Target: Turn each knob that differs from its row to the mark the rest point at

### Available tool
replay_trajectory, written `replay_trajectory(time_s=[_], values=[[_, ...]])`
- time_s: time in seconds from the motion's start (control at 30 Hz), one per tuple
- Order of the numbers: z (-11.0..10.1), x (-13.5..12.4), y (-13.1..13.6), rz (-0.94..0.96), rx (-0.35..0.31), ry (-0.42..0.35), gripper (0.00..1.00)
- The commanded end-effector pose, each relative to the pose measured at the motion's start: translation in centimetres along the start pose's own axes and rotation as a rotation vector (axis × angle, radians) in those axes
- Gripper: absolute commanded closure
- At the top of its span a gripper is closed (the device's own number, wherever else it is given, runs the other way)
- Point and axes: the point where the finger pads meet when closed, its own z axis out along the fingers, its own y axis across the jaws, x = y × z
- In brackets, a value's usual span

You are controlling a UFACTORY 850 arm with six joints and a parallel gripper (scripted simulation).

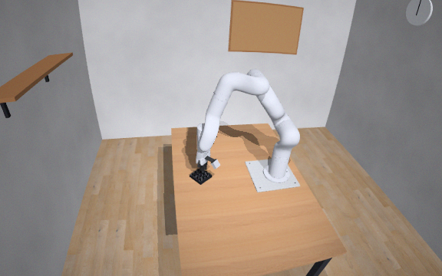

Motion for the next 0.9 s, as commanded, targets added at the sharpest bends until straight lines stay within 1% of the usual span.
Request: replay_trajectory(time_s=[0.0,0.17,0.23,0.3,0.73,0.8,0.83,0.87], values=[[-0.2,-0.4,0.4,0.109,-0.001,-0.002,0.81],[-0.4,-0.8,0.9,0.276,-0.001,-0.002,0.81],[-0.4,-0.8,0.9,0.276,-0.001,-0.002,0.81],[-0.6,-1.0,1.3,0.386,-0.001,-0.002,0.81],[-1.1,-1.9,2.5,0.757,-0.002,-0.002,0.81],[-1.1,-1.9,2.5,0.757,-0.002,-0.002,0.81],[-1.2,-2.1,2.7,0.839,-0.002,-0.002,0.81],[-1.2,-2.2,2.8,0.864,-0.002,-0.002,0.81]])
